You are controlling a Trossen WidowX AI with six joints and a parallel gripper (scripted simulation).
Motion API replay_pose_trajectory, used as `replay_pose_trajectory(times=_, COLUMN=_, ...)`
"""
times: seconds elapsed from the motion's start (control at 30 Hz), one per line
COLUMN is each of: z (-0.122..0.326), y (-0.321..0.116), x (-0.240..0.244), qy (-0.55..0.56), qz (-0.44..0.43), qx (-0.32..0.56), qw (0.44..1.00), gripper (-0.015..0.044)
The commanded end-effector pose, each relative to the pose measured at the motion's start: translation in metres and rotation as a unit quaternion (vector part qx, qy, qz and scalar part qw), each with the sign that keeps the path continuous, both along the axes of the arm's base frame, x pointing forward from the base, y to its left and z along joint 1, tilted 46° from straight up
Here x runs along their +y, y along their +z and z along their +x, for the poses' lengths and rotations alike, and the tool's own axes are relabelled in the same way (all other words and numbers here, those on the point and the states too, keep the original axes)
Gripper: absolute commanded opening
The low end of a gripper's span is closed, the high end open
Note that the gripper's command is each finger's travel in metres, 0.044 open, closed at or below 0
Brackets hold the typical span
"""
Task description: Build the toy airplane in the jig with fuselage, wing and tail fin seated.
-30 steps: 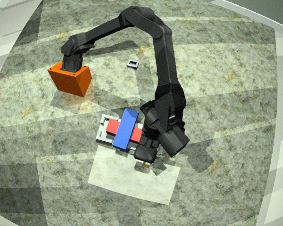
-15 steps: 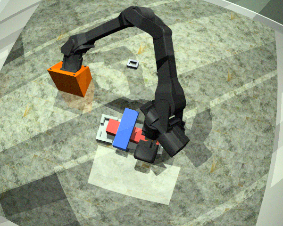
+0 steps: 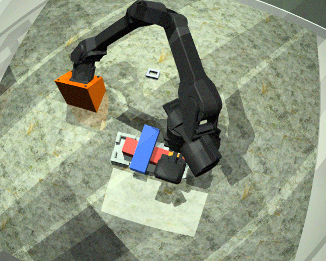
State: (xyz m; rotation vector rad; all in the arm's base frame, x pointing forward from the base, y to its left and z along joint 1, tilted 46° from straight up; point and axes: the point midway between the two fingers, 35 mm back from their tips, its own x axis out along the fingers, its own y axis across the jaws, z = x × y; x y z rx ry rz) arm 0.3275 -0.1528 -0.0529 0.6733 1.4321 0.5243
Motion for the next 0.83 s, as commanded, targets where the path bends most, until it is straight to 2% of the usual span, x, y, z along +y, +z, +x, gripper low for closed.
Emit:
replay_pose_trajectory(times=0.0, z=-0.0003, y=-0.0013, x=0.0023, qy=0.013, qz=0.004, qx=0.007, qw=1.000, gripper=0.0260)
replay_pose_trajectory(times=0.8, z=0.0018, y=-0.0003, x=0.0030, qy=0.013, qz=0.004, qx=0.007, qw=1.000, gripper=0.0260)
